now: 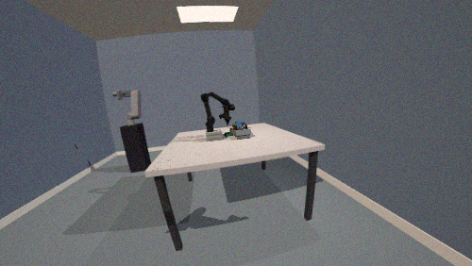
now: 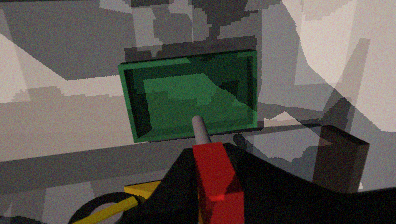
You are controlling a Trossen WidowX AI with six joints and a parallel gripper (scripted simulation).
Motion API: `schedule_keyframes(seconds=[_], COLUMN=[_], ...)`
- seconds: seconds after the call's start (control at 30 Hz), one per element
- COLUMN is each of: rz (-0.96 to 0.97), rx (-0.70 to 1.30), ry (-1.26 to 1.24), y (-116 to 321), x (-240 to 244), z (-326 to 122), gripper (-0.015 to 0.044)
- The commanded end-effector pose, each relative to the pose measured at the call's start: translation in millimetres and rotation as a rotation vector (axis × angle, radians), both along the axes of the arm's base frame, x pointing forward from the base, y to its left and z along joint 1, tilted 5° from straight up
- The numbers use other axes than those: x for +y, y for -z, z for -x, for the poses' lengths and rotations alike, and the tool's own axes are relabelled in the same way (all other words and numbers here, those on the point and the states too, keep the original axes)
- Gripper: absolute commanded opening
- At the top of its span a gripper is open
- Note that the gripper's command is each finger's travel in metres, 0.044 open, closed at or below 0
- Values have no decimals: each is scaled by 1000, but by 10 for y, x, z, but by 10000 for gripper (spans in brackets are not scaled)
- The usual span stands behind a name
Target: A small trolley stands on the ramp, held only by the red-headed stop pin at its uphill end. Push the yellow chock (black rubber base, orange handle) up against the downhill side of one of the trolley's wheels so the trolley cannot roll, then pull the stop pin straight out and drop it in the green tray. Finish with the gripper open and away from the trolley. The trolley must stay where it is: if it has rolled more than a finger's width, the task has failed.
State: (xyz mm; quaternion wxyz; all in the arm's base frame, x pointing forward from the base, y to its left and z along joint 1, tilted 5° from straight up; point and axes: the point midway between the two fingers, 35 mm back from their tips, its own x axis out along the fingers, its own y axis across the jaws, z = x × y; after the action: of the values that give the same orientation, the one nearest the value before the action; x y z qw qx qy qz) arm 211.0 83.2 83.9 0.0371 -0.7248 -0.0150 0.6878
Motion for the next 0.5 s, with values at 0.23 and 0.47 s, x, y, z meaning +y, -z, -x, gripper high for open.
schedule_keyframes(seconds=[0.23, 0.47], rz=[162, 168], rx=[3, 3], ry=[4, 4], y=[279, 524], x=[-57, -156], z=[-17, -23], gripper=[0, 0])
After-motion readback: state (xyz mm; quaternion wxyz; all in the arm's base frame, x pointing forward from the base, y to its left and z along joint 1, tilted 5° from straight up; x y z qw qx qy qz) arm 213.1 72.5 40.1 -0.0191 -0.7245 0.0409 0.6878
